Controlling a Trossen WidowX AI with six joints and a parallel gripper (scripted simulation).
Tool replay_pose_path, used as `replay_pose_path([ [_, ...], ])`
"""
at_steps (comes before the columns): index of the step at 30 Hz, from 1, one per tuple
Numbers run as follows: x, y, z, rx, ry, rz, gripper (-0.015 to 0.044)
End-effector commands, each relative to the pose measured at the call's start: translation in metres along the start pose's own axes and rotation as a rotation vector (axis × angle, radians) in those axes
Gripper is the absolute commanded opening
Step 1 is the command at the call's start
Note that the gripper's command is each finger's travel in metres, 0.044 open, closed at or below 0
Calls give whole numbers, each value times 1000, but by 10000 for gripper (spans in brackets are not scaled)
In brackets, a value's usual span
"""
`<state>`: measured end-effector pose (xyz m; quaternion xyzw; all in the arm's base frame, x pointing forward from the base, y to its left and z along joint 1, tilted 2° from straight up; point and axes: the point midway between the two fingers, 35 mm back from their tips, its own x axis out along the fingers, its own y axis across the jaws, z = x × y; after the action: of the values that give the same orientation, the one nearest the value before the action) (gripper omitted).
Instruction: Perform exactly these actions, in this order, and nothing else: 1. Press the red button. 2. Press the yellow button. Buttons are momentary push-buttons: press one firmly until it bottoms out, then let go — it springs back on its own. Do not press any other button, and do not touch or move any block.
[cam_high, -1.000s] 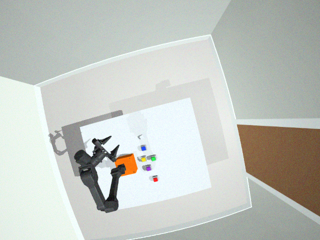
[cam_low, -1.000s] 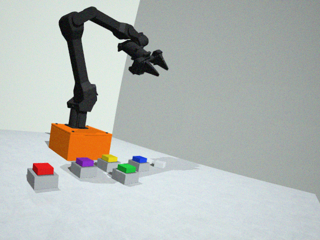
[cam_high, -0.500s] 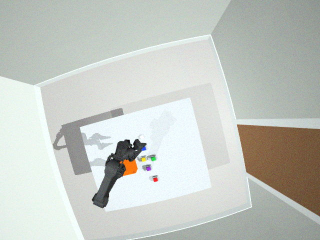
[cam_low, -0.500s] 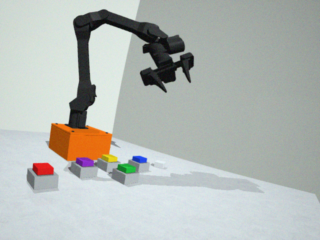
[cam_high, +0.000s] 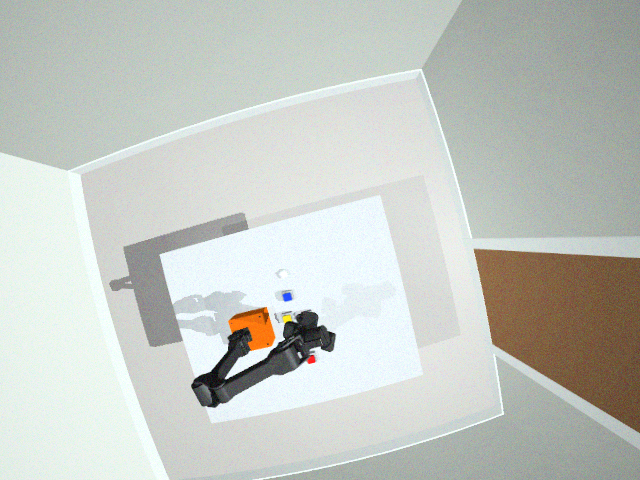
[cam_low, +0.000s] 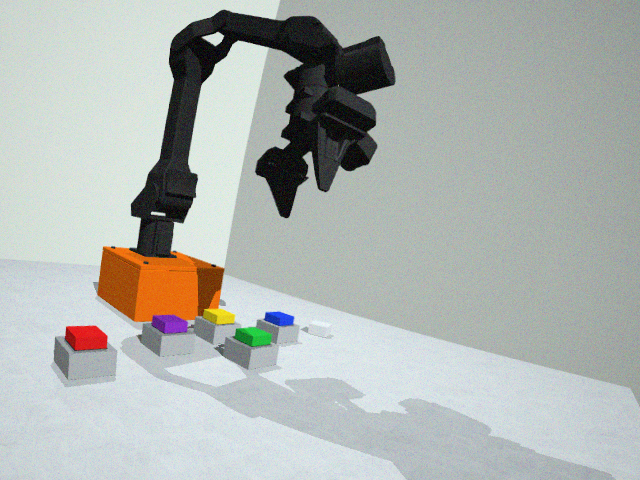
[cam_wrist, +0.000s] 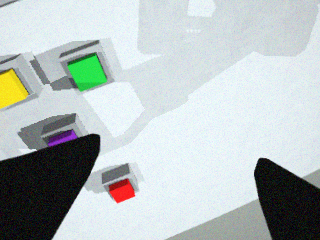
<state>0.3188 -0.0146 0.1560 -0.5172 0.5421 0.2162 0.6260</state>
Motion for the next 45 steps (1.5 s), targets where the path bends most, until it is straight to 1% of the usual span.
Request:
replay_pose_path([
  [1,25,-7,-38,218,35,96,400],
  [7,61,-6,-111,621,85,239,400],
  [14,90,16,-196,1106,126,379,400],
  [16,92,20,-204,1154,128,391,400],
  [20,92,20,-204,1154,128,391,400],
  [22,105,24,-203,1154,128,391,348],
  [24,137,36,-199,1154,128,391,295],
  [25,146,41,-198,1154,128,391,269],
  [34,149,42,-198,1154,128,391,32],
  [35,149,42,-198,1154,128,391,20],
  [45,151,43,-197,1154,128,391,20],
])
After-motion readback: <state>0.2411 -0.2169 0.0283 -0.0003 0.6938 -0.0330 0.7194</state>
